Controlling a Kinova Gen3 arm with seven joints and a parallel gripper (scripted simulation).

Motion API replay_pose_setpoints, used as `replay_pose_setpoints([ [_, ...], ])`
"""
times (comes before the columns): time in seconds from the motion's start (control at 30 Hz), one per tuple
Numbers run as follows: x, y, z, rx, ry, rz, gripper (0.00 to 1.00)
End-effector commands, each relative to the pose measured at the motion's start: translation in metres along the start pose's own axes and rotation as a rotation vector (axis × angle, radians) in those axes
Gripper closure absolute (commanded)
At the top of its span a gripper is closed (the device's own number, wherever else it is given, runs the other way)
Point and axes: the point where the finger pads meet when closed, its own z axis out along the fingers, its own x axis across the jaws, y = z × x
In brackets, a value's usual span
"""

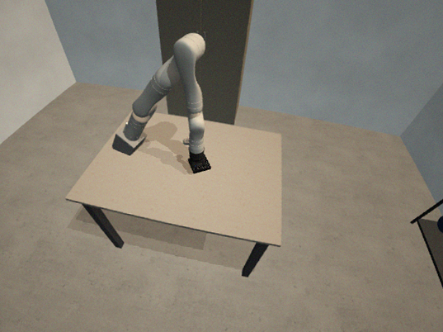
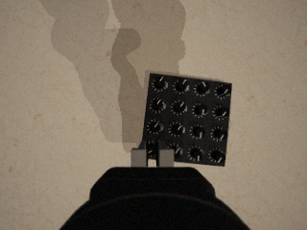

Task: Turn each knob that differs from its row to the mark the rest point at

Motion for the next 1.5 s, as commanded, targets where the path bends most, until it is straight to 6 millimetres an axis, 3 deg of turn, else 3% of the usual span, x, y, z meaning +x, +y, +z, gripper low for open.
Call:
replay_pose_setpoints([
  [0.0,0.0003,0.0003,-0.0003,-0.002,0.000,0.020,0.70],
  [1.47,0.0003,0.0003,-0.0003,-0.002,0.001,0.150,0.70],
])
